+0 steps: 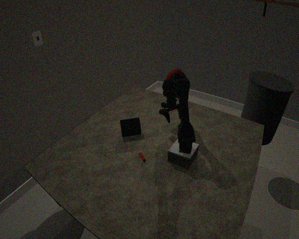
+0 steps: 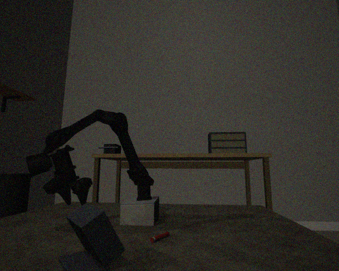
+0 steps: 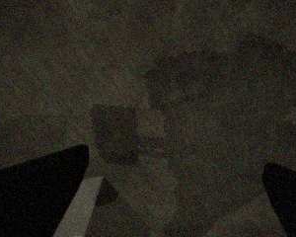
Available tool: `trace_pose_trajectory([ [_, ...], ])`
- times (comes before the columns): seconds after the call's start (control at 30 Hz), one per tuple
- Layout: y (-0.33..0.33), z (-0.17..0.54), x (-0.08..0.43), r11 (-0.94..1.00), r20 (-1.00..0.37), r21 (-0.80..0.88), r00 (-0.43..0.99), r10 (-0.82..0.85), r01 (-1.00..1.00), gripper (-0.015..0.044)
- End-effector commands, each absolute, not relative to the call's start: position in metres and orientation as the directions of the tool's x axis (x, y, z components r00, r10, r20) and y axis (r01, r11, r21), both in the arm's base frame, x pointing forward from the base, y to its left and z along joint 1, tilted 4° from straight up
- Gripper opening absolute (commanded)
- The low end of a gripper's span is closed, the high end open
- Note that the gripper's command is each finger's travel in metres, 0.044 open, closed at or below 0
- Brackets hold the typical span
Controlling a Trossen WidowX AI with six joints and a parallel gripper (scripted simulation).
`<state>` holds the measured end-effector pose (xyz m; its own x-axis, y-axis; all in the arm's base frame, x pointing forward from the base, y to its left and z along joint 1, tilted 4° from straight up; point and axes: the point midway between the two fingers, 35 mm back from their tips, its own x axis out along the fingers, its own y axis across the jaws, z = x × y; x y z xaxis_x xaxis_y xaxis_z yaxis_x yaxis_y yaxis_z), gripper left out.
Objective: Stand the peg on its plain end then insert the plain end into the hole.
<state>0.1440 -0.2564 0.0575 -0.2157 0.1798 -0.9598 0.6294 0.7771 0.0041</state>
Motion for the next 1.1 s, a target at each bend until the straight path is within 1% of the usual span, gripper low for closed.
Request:
trace_pose_trajectory([
  [0.0, -0.250, 0.059, 0.154, 0.837, -0.966, 0.020, -0.205, 0.158, 0.546, 0.0440],
  [0.27, -0.237, 0.060, 0.176, 0.940, -0.975, 0.044, -0.191, 0.114, 0.337, 0.0440],
  [0.53, -0.221, 0.061, 0.196, 0.993, -0.982, 0.057, -0.174, 0.074, 0.103, 0.0440],
  [0.77, -0.205, 0.062, 0.214, 0.992, -0.988, 0.060, -0.149, 0.043, -0.110, 0.0440],
  [1.0, -0.186, 0.062, 0.231, 0.945, -0.993, 0.057, -0.116, 0.021, -0.323, 0.0440],
  [1.07, -0.187, 0.064, 0.231, 0.943, -0.995, 0.034, -0.105, 0.000, -0.331, 0.0440],
])
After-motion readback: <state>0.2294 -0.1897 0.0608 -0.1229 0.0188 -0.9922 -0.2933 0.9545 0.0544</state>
